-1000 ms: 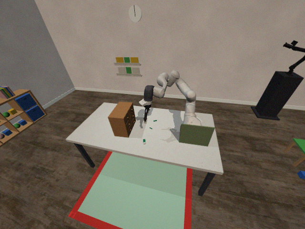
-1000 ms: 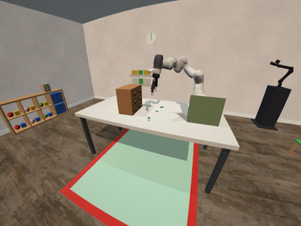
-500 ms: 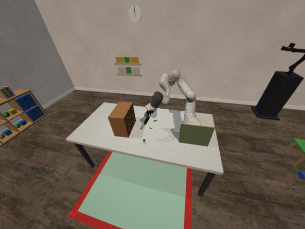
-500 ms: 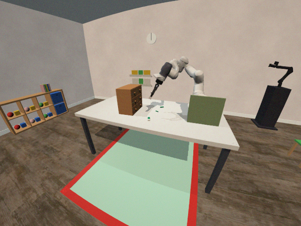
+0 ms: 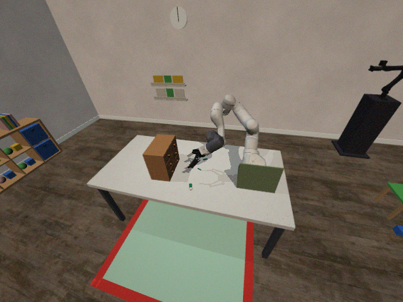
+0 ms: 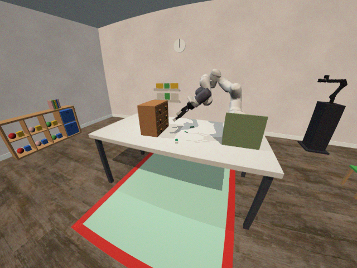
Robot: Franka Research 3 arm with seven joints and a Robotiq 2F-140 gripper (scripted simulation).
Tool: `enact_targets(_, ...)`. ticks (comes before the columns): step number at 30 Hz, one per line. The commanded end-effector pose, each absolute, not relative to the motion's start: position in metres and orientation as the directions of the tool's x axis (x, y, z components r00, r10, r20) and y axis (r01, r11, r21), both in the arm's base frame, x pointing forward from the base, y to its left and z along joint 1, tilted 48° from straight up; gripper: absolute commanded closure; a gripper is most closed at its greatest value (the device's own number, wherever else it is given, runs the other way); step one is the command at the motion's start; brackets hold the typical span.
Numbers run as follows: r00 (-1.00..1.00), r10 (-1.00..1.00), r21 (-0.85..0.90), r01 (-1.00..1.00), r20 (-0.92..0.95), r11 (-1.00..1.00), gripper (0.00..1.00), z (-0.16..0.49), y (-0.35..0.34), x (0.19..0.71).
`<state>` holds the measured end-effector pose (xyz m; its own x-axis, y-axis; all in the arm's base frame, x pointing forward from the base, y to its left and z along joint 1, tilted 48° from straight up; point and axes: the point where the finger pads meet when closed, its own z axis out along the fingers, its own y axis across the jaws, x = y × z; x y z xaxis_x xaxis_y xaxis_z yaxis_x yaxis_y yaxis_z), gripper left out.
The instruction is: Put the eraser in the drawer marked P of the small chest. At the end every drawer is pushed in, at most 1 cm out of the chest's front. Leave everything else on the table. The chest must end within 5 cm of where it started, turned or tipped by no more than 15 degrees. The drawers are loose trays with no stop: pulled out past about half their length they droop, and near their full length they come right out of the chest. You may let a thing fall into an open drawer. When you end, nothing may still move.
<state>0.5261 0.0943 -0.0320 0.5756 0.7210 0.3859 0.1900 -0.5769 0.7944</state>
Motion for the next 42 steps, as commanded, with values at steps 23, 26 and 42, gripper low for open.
enact_targets(23, 0.295, 0.731, 0.743, 0.092, 0.615, -0.663, 0.0, -0.041, 0.084, 0.56)
enact_targets(26, 0.294, 0.731, 0.743, 0.092, 0.616, -0.663, 0.0, -0.041, 0.084, 0.56)
enact_targets(42, 0.294, 0.731, 0.743, 0.092, 0.616, -0.663, 0.8, -0.041, 0.084, 0.56)
